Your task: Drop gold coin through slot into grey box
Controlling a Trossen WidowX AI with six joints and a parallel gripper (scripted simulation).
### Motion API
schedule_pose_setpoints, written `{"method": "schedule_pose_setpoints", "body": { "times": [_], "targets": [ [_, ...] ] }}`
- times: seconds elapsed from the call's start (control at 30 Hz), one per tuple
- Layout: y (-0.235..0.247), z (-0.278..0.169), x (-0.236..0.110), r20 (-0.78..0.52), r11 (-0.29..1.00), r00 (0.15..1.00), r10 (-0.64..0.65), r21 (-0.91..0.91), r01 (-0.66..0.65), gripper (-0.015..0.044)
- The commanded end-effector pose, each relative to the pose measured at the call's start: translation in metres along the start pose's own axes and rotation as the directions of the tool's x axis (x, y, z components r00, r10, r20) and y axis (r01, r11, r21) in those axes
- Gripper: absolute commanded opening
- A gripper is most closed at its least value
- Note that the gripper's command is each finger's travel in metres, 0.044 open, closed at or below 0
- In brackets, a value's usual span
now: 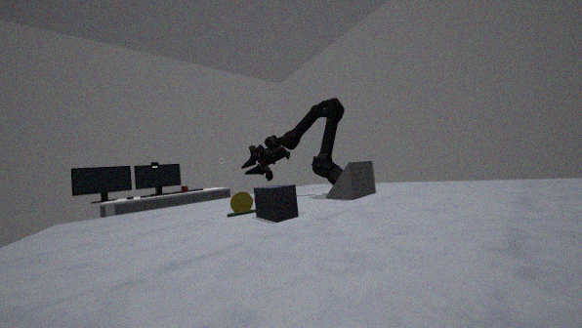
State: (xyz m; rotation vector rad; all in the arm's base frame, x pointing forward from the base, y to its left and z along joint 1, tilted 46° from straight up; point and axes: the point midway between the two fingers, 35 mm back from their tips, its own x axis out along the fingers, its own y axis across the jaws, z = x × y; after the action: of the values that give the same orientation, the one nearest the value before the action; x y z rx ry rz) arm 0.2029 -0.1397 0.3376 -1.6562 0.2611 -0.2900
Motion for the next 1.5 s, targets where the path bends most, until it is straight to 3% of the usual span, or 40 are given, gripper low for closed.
{"method": "schedule_pose_setpoints", "body": {
  "times": [0.0, 0.13, 0.3, 0.57, 0.7, 0.87, 1.13, 1.47],
  "targets": [
    [0.027, 0.013, 0.037, 0.055, 0.904, 0.977, 0.207, 0.371, -0.213, 0.0161],
    [0.054, 0.036, 0.063, 0.099, 0.683, 0.904, 0.416, 0.622, -0.383, 0.0161],
    [0.094, 0.08, 0.083, 0.12, 0.355, 0.721, 0.682, 0.808, -0.47, 0.0161],
    [0.129, 0.139, 0.086, 0.052, 0.195, 0.492, 0.869, 0.878, -0.437, 0.0161],
    [0.144, 0.173, 0.079, -0.047, 0.209, 0.385, 0.922, 0.897, -0.39, 0.0161],
    [0.154, 0.209, 0.065, -0.269, 0.353, 0.304, 0.914, 0.897, -0.267, 0.0161],
    [0.148, 0.258, 0.049, -0.518, 0.599, 0.384, 0.764, 0.791, -0.124, 0.0161],
    [0.147, 0.264, 0.047, -0.536, 0.621, 0.403, 0.742, 0.777, -0.108, 0.0161]
  ]
}}
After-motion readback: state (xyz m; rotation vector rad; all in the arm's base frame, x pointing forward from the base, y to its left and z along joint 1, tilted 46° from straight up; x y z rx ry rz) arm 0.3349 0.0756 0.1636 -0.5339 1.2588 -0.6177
